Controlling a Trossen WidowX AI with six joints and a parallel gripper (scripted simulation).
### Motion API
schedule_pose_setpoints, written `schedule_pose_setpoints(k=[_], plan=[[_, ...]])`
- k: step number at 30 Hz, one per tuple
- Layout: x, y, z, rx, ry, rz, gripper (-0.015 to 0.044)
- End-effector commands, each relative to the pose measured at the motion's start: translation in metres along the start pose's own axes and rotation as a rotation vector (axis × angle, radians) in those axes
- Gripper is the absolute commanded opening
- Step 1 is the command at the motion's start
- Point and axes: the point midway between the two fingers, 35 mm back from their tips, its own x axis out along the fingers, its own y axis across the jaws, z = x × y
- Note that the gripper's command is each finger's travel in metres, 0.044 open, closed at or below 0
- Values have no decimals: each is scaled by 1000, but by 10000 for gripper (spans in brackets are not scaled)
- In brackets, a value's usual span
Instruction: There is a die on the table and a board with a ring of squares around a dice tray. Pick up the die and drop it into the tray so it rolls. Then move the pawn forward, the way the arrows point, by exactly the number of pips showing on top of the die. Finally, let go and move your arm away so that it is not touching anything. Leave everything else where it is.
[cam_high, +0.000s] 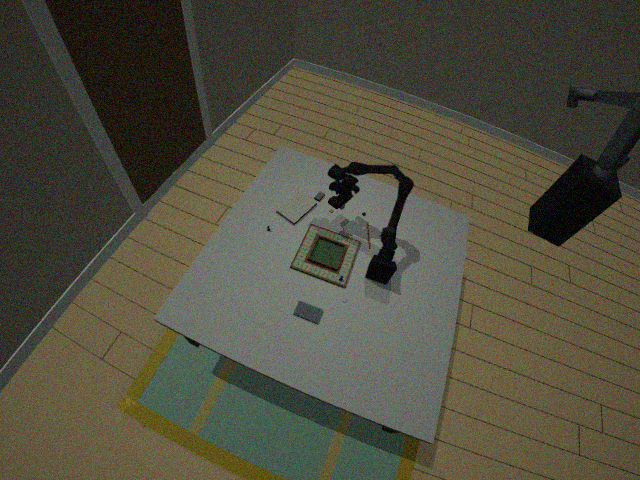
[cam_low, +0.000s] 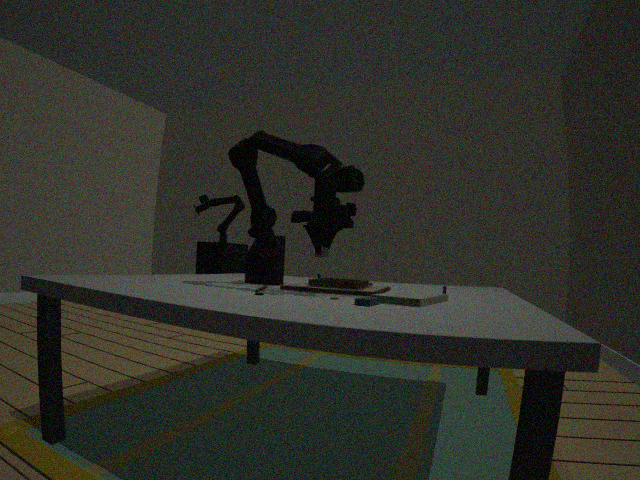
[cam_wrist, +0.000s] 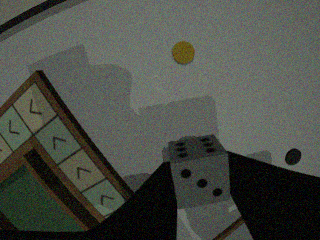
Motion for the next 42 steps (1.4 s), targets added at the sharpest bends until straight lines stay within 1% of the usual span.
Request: schedule_pose_setpoints(k=[1, 5, 7, 24, 42], plan=[[-19, -6, -2, 13, -10, -9, 0], [-19, -5, -2, 7, -10, -9, 0], [-18, 2, -2, -39, -9, -6, 0], [-2, 86, -16, -630, -6, 22, 0], [11, 162, -53, -1256, -10, 25, 0]])
